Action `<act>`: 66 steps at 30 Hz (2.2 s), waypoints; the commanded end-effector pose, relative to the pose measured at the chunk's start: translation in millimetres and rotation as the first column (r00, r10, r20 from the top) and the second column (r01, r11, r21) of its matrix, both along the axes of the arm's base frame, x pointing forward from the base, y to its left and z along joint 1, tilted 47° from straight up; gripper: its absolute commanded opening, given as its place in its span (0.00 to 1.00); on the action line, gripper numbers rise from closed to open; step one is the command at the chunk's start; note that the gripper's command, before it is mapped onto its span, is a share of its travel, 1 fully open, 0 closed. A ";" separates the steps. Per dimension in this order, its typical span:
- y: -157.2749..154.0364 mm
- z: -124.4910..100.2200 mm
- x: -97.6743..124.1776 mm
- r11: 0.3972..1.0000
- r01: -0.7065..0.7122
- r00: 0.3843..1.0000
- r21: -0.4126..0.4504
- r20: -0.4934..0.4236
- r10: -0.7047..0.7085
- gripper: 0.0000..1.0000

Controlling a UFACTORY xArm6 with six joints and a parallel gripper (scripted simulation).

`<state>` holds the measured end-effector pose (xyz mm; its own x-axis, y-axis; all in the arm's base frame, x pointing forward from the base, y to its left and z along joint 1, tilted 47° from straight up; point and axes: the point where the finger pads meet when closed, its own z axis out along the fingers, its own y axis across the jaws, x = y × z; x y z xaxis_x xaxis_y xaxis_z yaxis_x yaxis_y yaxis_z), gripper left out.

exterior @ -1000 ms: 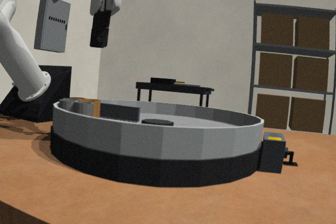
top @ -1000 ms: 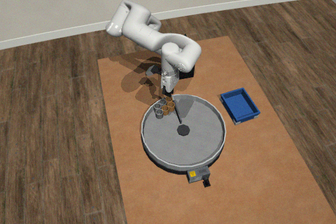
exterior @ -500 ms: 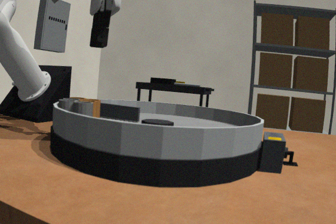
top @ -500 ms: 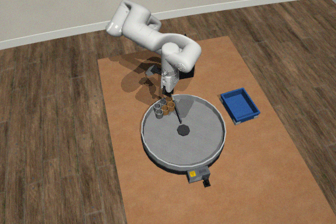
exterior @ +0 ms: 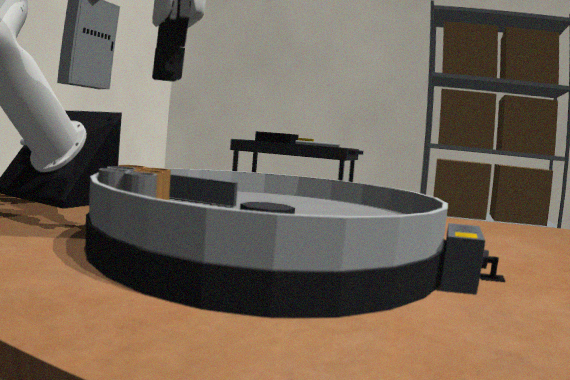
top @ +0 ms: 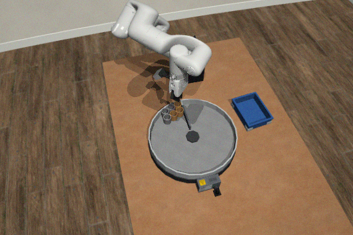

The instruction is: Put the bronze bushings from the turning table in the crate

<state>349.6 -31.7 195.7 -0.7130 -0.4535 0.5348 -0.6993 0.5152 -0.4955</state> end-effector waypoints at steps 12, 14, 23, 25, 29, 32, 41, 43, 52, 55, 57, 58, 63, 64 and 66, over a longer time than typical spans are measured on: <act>0.6 0.6 0.5 1.000 -0.001 1.000 0.001 0.002 0.001 0.16; 0.6 0.6 0.5 1.000 -0.001 1.000 0.001 0.002 0.001 0.16; 0.6 0.6 0.5 1.000 -0.001 1.000 0.001 0.002 0.001 0.16; 0.6 0.6 0.5 1.000 -0.001 1.000 0.001 0.002 0.001 0.16; 0.6 0.6 0.5 1.000 -0.001 1.000 0.001 0.002 0.001 0.16; 0.6 0.6 0.5 1.000 -0.001 1.000 0.001 0.002 0.001 0.16; 0.6 0.6 0.5 1.000 -0.001 1.000 0.001 0.002 0.001 0.16; 0.6 0.6 0.5 1.000 -0.001 1.000 0.001 0.002 0.001 0.16; 0.6 0.6 0.5 1.000 -0.001 1.000 0.001 0.002 0.001 0.16; 0.6 0.6 0.5 1.000 -0.001 1.000 0.001 0.002 0.001 0.16; 0.6 0.6 0.5 1.000 -0.001 1.000 0.001 0.002 0.001 0.10; 0.6 0.6 0.5 1.000 -0.001 1.000 0.001 0.002 0.001 0.10; -0.1 0.2 0.6 1.000 -0.008 1.000 0.008 -0.001 0.008 0.10; -0.4 -0.1 0.7 1.000 -0.012 1.000 0.012 -0.003 0.012 0.10; -1.3 -0.6 0.9 1.000 -0.022 1.000 0.021 -0.007 0.022 0.10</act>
